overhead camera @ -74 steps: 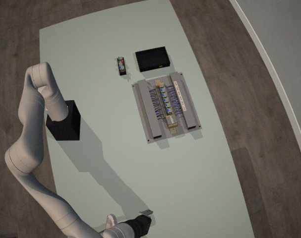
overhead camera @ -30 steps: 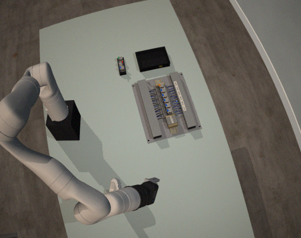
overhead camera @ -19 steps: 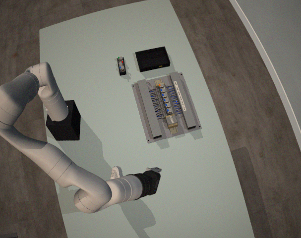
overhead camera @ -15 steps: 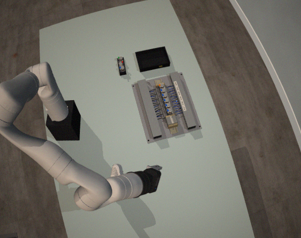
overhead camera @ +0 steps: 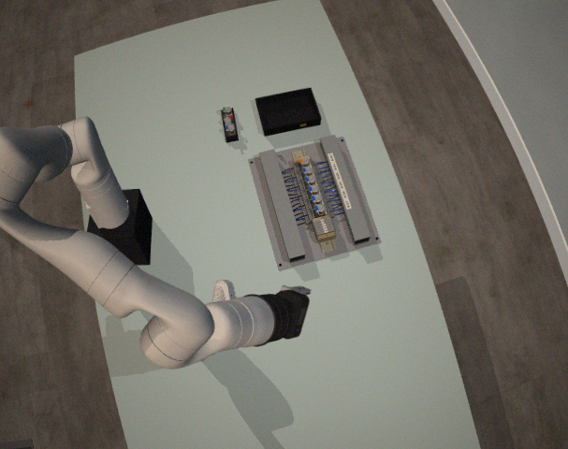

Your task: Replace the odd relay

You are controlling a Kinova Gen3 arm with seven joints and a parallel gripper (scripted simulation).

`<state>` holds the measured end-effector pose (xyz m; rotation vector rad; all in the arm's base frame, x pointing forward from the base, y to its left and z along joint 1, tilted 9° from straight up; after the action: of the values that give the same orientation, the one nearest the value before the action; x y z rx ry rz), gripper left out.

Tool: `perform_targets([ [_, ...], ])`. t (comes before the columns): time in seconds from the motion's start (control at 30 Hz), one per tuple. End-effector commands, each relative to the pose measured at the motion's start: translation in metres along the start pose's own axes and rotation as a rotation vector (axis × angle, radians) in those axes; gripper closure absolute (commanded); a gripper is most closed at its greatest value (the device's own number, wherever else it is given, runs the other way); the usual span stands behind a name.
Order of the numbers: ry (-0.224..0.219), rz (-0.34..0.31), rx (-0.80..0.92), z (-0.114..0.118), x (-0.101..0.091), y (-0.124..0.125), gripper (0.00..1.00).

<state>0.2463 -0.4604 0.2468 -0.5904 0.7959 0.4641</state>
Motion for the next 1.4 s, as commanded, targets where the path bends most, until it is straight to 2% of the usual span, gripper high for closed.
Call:
perform_targets([
  [0.0,0.003,-0.002,-0.005,0.009,-0.003,-0.001,0.00],
  [0.4,0.009,-0.004,-0.011,0.055,-0.014,-0.003,0.00],
  [0.5,0.002,-0.001,-0.003,0.055,-0.012,-0.002,0.00],
  [0.97,0.009,-0.004,-0.011,0.109,-0.025,-0.004,0.00],
  [1.07,0.003,-0.001,-0.003,0.109,-0.023,-0.003,0.00],
  [1.37,0.007,-0.003,-0.008,0.144,-0.032,-0.005,0.00],
])
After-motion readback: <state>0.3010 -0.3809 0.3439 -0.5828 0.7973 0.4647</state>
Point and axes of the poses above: the point where the finger pads meet when closed, its own x axis out along the fingers, its own z axis across the jaws, y = z × x, the point moved 9 cm from there along -x, back along the fingers, and after that the axes turned 1 degree about -x, right-handed, at the moved point
